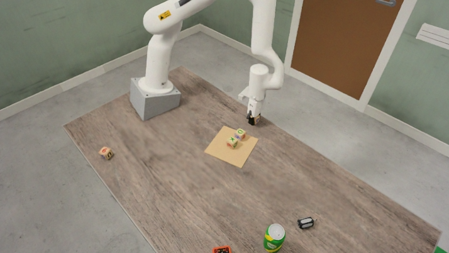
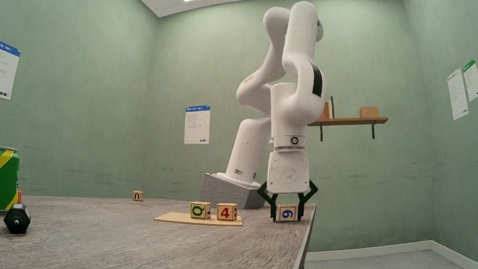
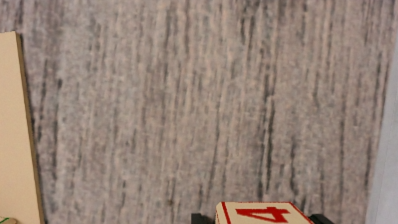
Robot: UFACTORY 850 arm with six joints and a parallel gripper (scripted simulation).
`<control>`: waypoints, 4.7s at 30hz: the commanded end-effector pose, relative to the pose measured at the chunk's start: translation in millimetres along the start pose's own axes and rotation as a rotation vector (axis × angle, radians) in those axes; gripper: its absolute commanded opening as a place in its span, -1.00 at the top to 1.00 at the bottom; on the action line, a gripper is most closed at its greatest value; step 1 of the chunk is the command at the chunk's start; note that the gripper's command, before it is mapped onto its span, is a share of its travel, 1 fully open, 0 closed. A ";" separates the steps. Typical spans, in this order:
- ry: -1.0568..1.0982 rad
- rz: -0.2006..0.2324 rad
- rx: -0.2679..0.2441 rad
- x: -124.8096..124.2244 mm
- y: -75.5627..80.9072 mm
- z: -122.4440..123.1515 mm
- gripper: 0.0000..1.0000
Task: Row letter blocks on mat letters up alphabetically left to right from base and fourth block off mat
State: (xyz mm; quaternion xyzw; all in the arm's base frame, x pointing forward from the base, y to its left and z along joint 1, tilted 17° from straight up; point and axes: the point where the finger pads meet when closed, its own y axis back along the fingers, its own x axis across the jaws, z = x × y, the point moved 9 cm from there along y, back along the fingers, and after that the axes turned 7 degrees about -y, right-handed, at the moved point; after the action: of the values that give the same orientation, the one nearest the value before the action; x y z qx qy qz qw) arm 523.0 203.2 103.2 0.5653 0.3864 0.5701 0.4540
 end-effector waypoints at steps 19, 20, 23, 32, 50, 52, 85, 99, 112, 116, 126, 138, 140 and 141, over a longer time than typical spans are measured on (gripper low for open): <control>0.000 0.001 -0.002 0.4 0.8 0.9 0.17; 0.000 0.001 -0.002 0.4 0.8 0.9 0.17; 0.000 0.001 -0.002 0.4 0.8 0.9 0.17; 0.000 0.001 -0.002 0.4 0.8 0.9 0.17; 0.000 0.001 -0.002 0.4 14.9 0.9 0.17; 0.000 0.001 -0.002 0.4 14.9 0.9 0.17; 0.045 0.000 -0.002 -7.3 100.8 3.9 0.17; 0.427 -0.008 0.000 -74.4 101.2 25.0 0.17; 0.764 -0.009 0.004 -135.6 102.5 36.4 0.17; 0.873 -0.009 0.004 -155.7 103.0 38.6 0.17; 1.122 -0.007 0.005 -201.8 104.4 40.7 0.17; 1.400 -0.004 0.002 -253.2 106.1 38.4 0.17; 1.452 -0.003 0.001 -262.7 106.5 37.4 0.17; 1.472 -0.003 0.001 -266.3 106.6 37.0 0.17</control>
State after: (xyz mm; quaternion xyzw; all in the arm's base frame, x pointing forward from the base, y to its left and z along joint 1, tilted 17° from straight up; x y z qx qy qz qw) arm 540.5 -68.1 132.6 0.0772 0.5973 0.7926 0.0951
